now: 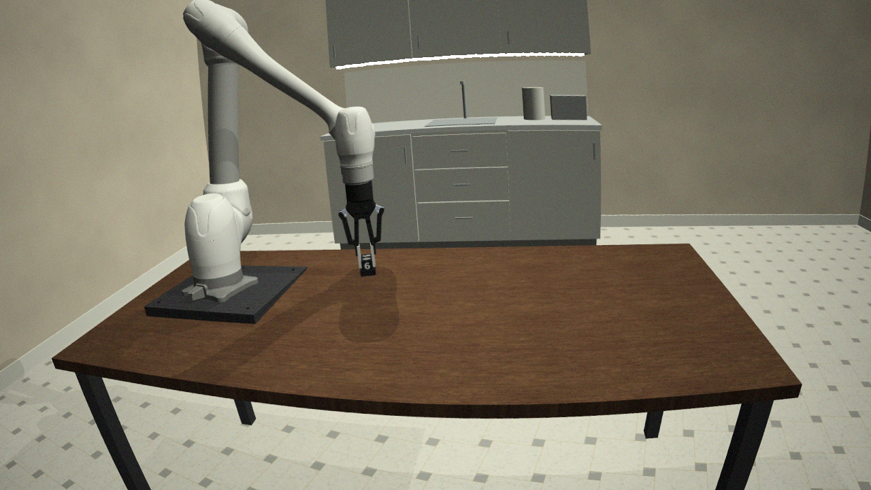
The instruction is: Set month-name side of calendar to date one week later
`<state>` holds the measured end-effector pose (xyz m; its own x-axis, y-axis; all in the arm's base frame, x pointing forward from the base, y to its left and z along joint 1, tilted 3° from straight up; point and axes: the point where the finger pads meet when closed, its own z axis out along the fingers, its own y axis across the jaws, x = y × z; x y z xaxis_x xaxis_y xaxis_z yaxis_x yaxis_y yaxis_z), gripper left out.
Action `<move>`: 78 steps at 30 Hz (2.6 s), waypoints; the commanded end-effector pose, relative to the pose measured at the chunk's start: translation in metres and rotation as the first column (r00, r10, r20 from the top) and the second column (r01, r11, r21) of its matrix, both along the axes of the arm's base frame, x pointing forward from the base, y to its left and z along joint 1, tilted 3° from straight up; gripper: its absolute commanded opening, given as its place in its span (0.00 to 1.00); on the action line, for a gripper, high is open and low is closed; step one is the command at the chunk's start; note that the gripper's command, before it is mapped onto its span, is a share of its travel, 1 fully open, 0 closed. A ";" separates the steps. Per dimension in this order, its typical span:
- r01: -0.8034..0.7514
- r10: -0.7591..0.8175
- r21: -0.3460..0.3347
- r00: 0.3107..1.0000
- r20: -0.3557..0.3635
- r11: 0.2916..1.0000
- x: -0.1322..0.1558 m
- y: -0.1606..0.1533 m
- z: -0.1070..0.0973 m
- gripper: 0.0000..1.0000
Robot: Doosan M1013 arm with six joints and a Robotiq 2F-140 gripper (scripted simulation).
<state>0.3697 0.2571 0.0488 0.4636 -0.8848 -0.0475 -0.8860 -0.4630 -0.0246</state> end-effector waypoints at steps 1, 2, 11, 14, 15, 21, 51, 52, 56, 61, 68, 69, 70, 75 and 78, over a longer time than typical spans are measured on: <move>0.000 0.000 0.000 1.000 0.000 1.000 0.000 0.000 -0.001 0.25; 0.000 0.000 0.000 1.000 0.000 1.000 0.000 0.000 -0.001 0.25; 0.000 0.000 0.000 1.000 0.000 1.000 0.000 0.000 -0.002 0.25; 0.000 0.000 0.000 1.000 0.000 1.000 0.000 0.000 -0.002 0.25; 0.000 0.000 0.000 1.000 0.000 1.000 0.000 0.000 -0.002 0.25; 0.000 0.000 0.000 1.000 0.000 1.000 0.000 0.000 -0.002 0.25; 0.000 0.000 0.000 1.000 0.000 1.000 0.000 0.000 -0.002 0.25; 0.000 0.000 0.000 1.000 0.000 1.000 0.000 0.000 -0.002 0.25; 0.000 0.000 0.000 1.000 0.000 1.000 0.000 0.000 -0.002 0.25; 0.000 0.000 0.000 1.000 0.000 1.000 0.000 0.000 -0.002 0.25; 0.000 0.000 0.000 1.000 0.000 1.000 0.000 0.000 -0.002 0.30; 0.000 0.000 0.000 1.000 0.000 1.000 0.000 0.000 -0.002 0.30; 0.000 0.000 0.000 1.000 0.000 1.000 0.000 0.000 -0.002 0.30; 0.000 0.000 0.000 1.000 0.000 1.000 0.000 0.000 -0.002 0.32; 0.000 0.000 0.000 1.000 0.000 1.000 0.000 0.000 -0.002 0.34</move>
